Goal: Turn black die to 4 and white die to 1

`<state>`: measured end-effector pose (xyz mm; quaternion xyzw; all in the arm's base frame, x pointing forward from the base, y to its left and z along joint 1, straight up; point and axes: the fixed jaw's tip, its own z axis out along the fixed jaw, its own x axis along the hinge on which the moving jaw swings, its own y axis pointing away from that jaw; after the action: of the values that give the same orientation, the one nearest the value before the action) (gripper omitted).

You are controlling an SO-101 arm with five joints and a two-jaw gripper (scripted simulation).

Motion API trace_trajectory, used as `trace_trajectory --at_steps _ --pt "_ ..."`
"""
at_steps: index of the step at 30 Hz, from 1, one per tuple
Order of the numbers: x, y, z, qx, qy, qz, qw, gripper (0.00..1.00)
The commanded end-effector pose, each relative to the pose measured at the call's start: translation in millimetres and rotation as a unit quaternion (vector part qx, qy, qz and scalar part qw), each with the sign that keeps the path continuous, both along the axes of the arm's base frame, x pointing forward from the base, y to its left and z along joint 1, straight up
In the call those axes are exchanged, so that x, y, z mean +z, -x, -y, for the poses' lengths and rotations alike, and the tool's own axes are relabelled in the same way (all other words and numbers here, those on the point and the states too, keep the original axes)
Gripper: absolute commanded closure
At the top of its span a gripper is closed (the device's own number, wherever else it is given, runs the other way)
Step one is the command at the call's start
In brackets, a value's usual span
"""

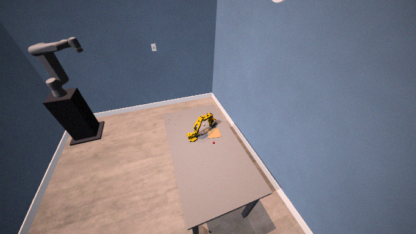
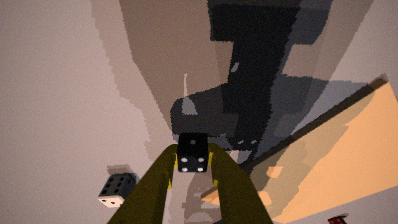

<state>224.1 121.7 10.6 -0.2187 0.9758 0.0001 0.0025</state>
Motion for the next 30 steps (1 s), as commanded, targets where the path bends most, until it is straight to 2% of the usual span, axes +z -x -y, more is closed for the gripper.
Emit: trace_trajectory --at_steps 1,16,30 --pt "6.9 -5.1 0.1 -0.001 -0.009 0.017 1.0 0.97" --pt "9.8 -5.2 -0.3 -0.001 -0.01 0.018 1.0 1.0" --pt "40.6 -3.4 -3.0 -0.001 -0.014 0.027 1.0 1.0"
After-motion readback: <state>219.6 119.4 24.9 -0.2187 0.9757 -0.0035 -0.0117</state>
